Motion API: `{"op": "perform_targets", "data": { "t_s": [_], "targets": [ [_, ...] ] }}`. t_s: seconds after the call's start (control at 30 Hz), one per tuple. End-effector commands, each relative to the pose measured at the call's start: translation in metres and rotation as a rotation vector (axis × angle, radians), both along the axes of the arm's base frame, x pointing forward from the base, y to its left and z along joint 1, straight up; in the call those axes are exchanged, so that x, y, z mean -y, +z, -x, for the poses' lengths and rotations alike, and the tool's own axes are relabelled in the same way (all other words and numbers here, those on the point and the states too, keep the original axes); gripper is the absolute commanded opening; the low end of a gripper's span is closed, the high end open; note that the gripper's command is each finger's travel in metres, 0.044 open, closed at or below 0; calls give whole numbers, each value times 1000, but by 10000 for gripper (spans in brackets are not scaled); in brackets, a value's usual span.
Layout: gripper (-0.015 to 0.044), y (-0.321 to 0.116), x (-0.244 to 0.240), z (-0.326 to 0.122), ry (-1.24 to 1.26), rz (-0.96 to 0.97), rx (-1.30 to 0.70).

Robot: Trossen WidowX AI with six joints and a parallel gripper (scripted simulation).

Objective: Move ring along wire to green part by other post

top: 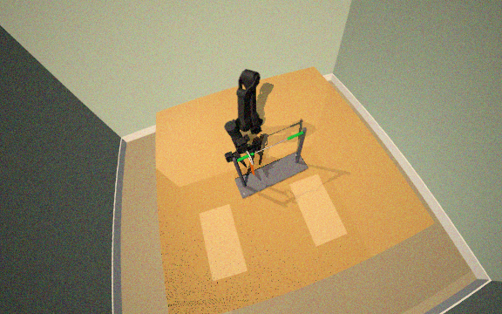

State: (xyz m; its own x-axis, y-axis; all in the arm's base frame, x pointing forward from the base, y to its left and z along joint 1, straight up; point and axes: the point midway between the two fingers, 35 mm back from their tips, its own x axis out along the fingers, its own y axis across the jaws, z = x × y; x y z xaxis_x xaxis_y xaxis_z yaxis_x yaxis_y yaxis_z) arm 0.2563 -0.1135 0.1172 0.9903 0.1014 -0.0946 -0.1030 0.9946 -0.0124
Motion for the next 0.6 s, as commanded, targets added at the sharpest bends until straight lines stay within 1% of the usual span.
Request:
{"op": "perform_targets", "data": {
  "t_s": [0.0, 0.57],
  "targets": [
    [160, 5, 0, -6, 9, 1, 18],
    [160, 5, 1, -27, 9, 2, 18]
  ]
}}
